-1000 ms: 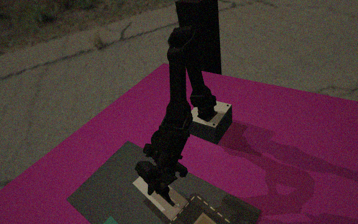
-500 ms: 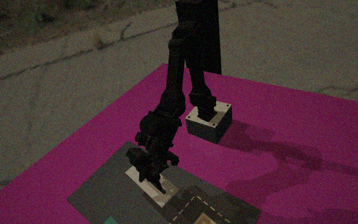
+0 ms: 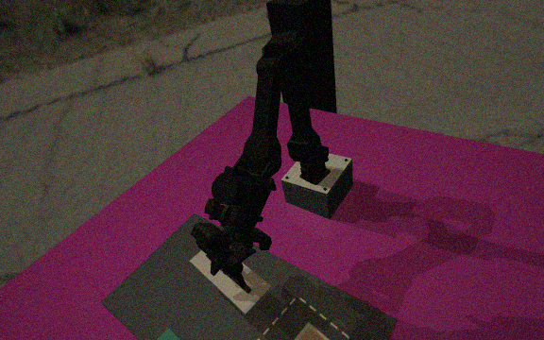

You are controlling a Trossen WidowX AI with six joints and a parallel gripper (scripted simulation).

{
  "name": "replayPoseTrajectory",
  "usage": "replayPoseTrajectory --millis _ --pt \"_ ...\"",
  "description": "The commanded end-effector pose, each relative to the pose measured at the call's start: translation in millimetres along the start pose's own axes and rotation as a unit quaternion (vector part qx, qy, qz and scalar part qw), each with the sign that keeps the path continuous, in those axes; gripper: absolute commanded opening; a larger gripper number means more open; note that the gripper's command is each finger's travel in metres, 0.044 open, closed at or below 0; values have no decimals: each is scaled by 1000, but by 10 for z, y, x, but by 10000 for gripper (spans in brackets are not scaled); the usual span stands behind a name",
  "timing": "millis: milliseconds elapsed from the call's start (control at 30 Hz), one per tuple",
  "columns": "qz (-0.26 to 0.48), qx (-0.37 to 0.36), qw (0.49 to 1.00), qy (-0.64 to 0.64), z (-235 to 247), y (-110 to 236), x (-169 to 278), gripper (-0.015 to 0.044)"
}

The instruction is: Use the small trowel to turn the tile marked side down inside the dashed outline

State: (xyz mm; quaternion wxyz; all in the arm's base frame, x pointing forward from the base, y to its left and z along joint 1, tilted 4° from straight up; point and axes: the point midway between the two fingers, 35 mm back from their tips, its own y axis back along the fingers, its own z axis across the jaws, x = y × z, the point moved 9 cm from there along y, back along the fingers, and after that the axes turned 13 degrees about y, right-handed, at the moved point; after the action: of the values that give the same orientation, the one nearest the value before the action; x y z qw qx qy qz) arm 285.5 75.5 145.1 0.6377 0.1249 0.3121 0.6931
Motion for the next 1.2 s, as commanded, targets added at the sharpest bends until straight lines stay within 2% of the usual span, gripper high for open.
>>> replayPoseTrajectory --millis 0,567,1167 --pt "1 -2 1000 2 7 4 -1 0" --pt "1 -2 1000 2 24 -6 13 0" --pt "10 15 1000 -3 439 -238 471 0"
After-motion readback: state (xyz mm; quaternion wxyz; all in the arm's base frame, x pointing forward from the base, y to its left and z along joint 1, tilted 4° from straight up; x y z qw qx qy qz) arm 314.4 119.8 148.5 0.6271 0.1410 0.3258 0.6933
